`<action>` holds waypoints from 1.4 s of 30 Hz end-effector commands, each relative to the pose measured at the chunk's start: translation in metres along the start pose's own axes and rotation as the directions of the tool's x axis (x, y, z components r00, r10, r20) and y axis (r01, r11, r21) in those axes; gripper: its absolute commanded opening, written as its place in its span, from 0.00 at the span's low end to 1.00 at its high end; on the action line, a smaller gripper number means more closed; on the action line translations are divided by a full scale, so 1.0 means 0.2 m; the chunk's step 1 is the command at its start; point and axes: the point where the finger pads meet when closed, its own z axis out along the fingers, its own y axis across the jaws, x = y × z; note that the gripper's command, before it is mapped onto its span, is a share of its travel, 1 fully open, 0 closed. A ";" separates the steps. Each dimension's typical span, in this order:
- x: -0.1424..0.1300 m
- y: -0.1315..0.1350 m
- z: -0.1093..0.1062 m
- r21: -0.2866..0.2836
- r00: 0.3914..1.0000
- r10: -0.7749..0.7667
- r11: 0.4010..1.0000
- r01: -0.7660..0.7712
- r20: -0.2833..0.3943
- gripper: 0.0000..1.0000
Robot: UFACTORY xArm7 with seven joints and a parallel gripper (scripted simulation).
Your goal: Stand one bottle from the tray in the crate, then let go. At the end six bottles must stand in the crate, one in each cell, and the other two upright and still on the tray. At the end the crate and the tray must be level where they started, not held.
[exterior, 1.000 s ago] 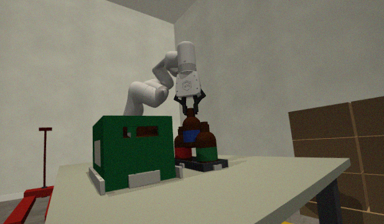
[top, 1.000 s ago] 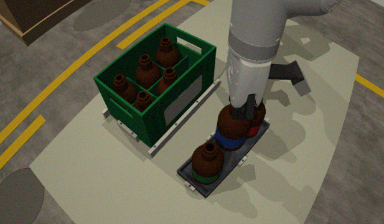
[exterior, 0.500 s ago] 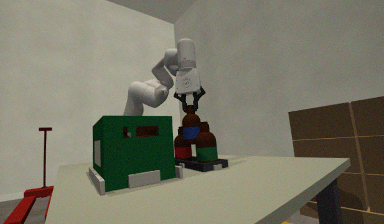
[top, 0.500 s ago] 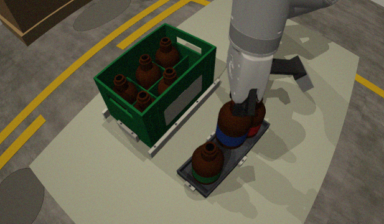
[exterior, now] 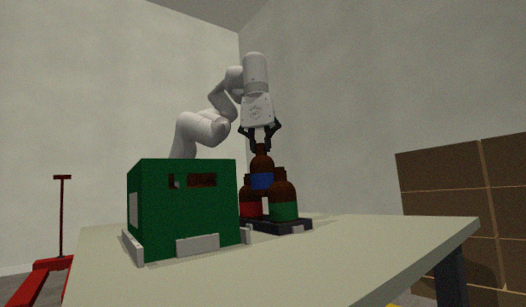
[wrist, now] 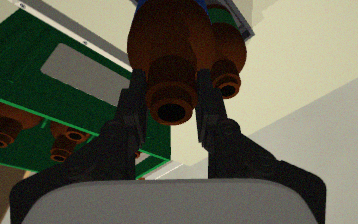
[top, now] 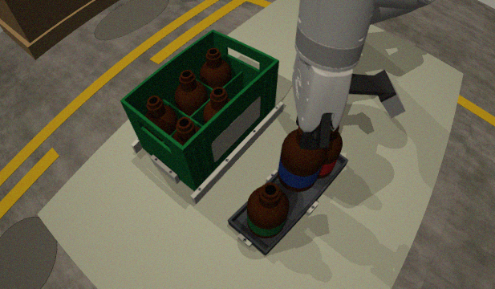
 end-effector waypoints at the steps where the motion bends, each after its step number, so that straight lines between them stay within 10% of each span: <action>1: 0.00 0.00 -0.01 -0.003 1.000 -0.001 1.000 0.001 0.001 0.00; 42: 0.00 0.00 -0.12 -0.003 1.000 -0.001 1.000 0.001 0.001 0.00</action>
